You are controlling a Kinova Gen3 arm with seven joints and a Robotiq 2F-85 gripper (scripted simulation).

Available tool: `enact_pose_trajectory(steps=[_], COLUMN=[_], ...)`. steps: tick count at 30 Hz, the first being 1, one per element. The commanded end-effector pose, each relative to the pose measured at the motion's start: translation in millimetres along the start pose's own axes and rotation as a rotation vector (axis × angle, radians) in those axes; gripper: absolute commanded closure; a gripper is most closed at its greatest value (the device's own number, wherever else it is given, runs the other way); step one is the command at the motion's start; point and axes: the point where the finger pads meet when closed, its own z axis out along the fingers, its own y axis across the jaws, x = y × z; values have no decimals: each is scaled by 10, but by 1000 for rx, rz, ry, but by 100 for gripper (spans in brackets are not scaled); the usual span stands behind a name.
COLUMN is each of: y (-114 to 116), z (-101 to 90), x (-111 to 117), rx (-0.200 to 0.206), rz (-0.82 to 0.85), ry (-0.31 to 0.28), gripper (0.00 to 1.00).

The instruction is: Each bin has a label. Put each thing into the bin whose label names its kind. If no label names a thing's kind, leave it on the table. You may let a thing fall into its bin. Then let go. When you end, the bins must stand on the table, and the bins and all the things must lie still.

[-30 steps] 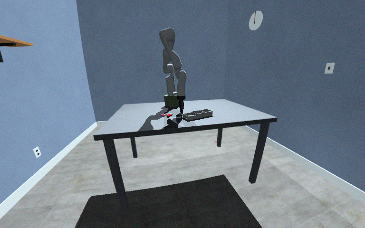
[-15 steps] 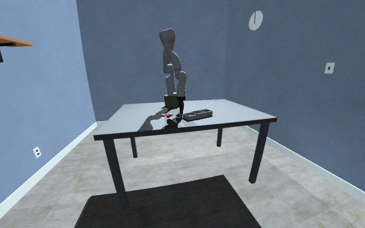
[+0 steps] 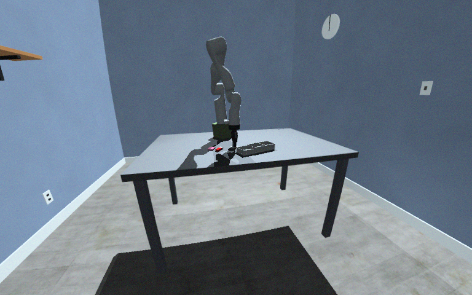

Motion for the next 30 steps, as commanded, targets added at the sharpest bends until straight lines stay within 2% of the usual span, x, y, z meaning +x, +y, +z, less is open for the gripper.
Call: enact_pose_trajectory(steps=[1, 17, 20, 30], y=[-10, -10, -8, -10], z=[2, 2, -38, -375], x=[10, 10, 8, 24], rx=[1, 1, -1, 1], rz=[4, 4, 3, 3], ry=[1, 1, -2, 5], gripper=[79, 79, 79, 79])
